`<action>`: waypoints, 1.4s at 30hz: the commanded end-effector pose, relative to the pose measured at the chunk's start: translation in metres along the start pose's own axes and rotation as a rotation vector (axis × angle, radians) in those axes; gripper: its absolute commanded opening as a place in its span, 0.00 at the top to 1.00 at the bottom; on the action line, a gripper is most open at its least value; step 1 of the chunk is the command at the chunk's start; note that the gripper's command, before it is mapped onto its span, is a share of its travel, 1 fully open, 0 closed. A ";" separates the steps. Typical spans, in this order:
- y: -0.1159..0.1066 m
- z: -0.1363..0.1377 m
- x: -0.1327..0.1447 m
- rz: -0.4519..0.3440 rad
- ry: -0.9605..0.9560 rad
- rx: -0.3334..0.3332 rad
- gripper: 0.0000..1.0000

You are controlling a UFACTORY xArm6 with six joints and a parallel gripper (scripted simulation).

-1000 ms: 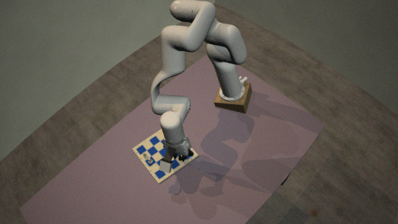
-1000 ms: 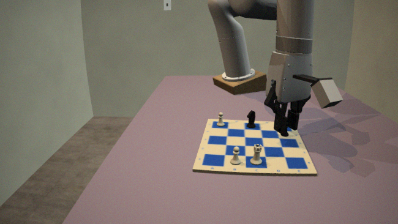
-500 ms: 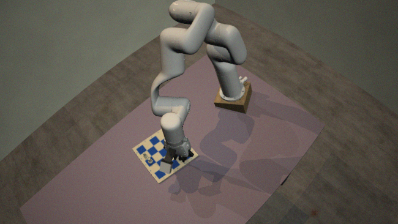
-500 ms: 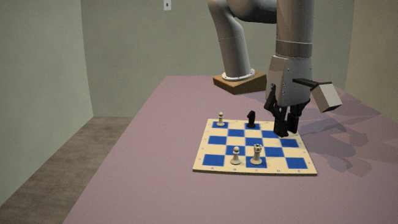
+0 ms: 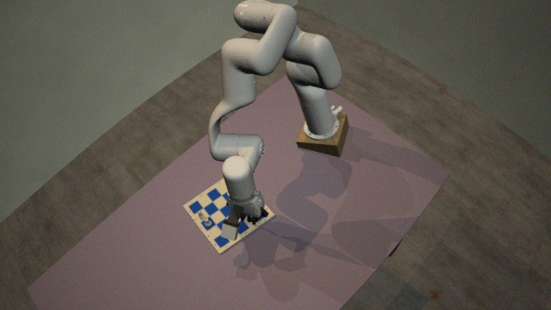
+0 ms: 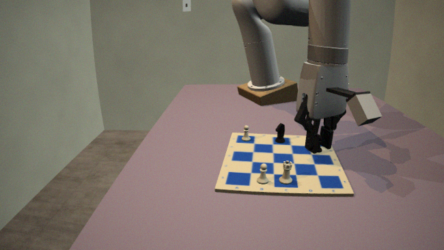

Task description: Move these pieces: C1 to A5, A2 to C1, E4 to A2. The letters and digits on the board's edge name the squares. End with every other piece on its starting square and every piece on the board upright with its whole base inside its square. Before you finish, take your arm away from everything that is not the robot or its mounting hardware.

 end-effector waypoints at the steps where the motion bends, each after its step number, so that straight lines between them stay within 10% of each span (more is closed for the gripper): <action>1: -0.001 0.000 -0.001 0.004 0.000 0.000 0.66; 14: -0.001 0.000 -0.001 0.004 0.000 0.000 0.66; 15: -0.001 0.000 -0.001 0.004 0.000 0.000 1.00; 42: -0.001 0.000 -0.001 0.004 0.000 0.000 1.00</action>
Point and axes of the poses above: the point where the finger pads meet when closed, its own y axis out along the fingers, its own z axis across the jaws, x = y × z, the point moved 3 cm from there along -y, back along the fingers, and after that the axes turned 8 degrees about y, right-handed, at the moved point
